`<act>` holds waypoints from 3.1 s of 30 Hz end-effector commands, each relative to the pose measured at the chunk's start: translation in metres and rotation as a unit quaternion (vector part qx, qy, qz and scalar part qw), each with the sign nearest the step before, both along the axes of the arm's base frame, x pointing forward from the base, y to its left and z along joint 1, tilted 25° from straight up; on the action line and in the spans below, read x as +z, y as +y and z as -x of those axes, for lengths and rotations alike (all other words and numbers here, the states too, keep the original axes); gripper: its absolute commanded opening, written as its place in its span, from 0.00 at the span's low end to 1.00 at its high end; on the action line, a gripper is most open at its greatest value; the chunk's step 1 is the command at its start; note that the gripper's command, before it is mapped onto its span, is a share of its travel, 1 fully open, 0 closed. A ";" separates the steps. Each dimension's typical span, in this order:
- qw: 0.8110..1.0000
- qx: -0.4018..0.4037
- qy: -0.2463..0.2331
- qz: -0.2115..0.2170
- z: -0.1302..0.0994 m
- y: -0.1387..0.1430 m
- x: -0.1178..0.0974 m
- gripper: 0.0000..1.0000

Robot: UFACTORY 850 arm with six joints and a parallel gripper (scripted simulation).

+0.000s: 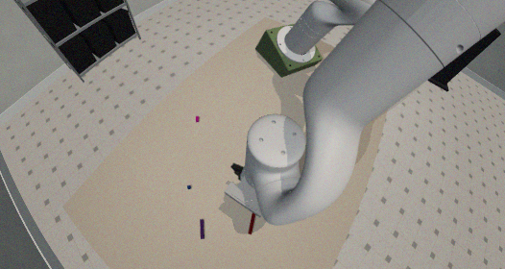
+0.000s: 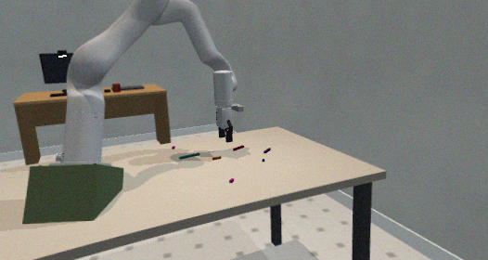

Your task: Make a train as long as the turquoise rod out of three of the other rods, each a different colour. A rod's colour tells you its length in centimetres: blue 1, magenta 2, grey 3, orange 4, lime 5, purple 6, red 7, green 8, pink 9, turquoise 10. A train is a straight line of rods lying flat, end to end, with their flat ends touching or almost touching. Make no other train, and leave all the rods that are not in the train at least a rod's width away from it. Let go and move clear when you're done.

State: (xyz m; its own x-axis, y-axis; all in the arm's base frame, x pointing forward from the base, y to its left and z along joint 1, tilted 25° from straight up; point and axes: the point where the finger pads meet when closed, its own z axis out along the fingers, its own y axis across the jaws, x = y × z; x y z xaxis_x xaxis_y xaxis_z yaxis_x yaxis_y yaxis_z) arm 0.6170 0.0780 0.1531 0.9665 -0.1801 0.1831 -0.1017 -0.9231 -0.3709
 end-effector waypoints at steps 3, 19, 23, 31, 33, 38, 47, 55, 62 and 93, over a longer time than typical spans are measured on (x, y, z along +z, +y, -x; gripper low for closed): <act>1.000 0.000 -0.001 0.000 -0.001 0.000 0.001 1.00; 1.000 0.000 -0.001 0.000 -0.001 0.000 0.001 1.00; 1.000 0.000 -0.001 0.000 -0.001 0.000 0.001 1.00; 1.000 -0.021 0.007 -0.006 -0.005 -0.003 0.001 1.00; 0.998 -0.058 0.020 -0.016 -0.014 -0.007 0.001 1.00; 0.990 -0.126 0.045 -0.035 -0.028 -0.016 0.001 1.00; 0.962 -0.248 0.091 -0.067 -0.053 -0.035 0.001 1.00; 0.933 -0.327 0.121 -0.086 -0.069 -0.048 0.000 1.00; 0.924 -0.348 0.129 -0.091 -0.073 -0.052 -0.001 1.00; 0.924 -0.348 0.129 -0.091 -0.073 -0.052 -0.001 1.00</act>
State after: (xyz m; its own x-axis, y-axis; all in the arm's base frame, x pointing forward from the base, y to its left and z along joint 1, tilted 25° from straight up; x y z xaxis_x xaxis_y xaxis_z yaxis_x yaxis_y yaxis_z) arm 0.6892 0.0264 0.1512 0.6120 -0.7795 -0.1334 -0.7547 -0.5253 -0.3931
